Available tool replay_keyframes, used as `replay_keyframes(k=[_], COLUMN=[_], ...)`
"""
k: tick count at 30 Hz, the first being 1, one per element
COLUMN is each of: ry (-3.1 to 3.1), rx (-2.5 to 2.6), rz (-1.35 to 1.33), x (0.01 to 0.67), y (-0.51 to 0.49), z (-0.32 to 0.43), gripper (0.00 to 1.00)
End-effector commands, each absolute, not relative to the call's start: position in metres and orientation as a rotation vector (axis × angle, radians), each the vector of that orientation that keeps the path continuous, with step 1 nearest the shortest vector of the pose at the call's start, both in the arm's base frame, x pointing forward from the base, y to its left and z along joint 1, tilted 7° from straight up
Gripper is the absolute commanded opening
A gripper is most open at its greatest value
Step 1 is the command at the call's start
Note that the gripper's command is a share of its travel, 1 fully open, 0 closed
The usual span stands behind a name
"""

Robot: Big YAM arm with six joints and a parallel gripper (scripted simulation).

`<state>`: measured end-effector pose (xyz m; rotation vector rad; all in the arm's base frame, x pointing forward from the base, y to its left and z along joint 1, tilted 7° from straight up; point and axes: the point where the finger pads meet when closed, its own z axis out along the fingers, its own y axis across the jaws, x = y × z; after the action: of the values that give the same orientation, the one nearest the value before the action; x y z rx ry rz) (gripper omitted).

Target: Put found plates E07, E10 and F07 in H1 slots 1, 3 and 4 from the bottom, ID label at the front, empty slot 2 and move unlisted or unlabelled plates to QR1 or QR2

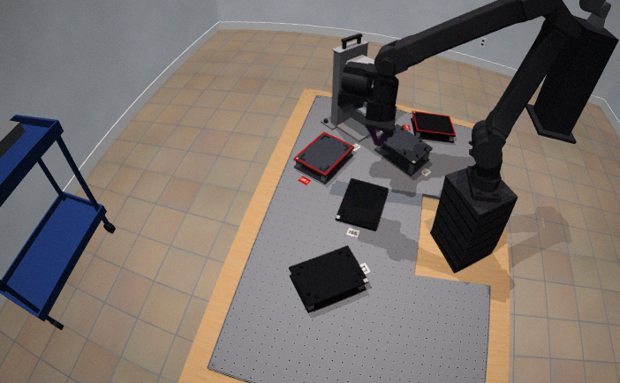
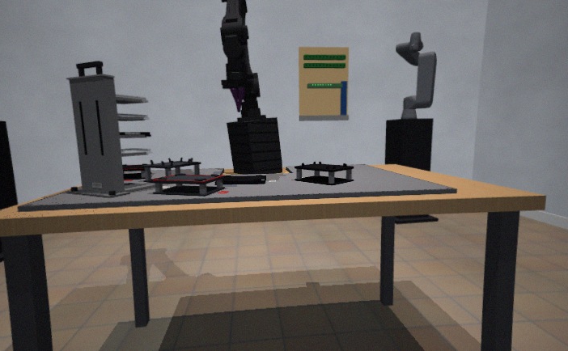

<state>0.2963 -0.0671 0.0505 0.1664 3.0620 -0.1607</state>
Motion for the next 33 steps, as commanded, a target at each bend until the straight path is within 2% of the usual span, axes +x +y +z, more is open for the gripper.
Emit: replay_keyframes(k=[1,3,33], ry=[3.016,3.012,2.617], rx=[0.123,0.135,0.43], rz=[-0.17,-0.178,-0.315], x=[0.317,0.301,0.28], y=[-0.083,-0.086,-0.172], z=[0.072,0.061,0.071], gripper=[0.0,0.0,0.0])
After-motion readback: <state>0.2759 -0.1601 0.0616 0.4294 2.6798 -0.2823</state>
